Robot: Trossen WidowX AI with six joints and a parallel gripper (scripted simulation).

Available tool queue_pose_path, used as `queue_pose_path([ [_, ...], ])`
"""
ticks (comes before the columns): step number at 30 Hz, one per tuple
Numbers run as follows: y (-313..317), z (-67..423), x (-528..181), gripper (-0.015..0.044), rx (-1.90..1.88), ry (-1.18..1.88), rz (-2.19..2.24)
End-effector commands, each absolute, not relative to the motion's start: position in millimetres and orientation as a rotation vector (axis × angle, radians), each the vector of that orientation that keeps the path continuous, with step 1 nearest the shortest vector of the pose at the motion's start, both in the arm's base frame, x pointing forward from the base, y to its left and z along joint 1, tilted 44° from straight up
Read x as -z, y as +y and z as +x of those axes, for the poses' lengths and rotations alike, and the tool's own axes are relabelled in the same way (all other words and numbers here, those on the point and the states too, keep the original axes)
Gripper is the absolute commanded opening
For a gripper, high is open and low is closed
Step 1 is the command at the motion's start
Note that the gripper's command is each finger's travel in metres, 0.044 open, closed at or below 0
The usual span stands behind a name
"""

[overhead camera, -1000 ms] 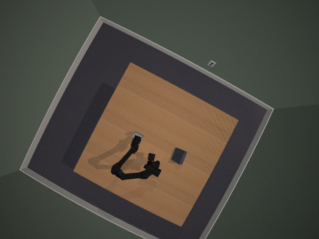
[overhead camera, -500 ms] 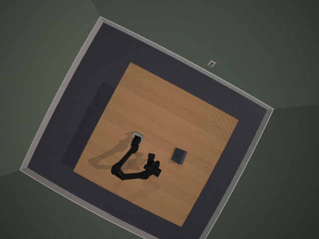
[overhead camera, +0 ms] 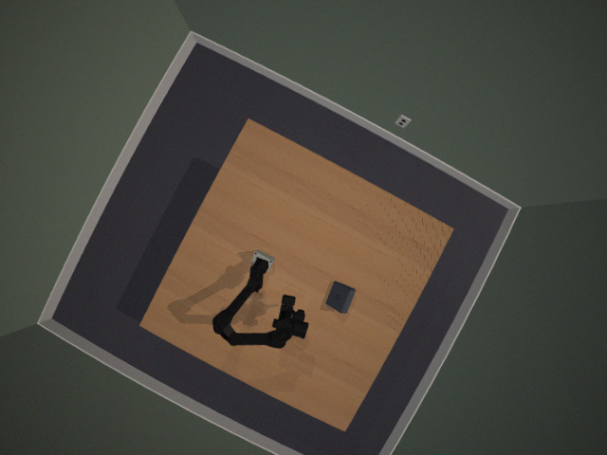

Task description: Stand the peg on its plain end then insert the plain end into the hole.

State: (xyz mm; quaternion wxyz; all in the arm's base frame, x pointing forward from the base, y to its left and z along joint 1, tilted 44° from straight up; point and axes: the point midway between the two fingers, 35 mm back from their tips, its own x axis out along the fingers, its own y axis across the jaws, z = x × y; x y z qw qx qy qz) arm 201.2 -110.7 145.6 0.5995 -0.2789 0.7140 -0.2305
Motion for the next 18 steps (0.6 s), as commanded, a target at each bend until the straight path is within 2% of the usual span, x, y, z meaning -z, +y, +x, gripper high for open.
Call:
queue_pose_path([
  [1,-99.5,203.9,-156.2,0.0000,0.535,1.659,-0.643],
  [18,-89.0,218.2,-151.9,0.0000,0.482,1.615,-0.702],
])
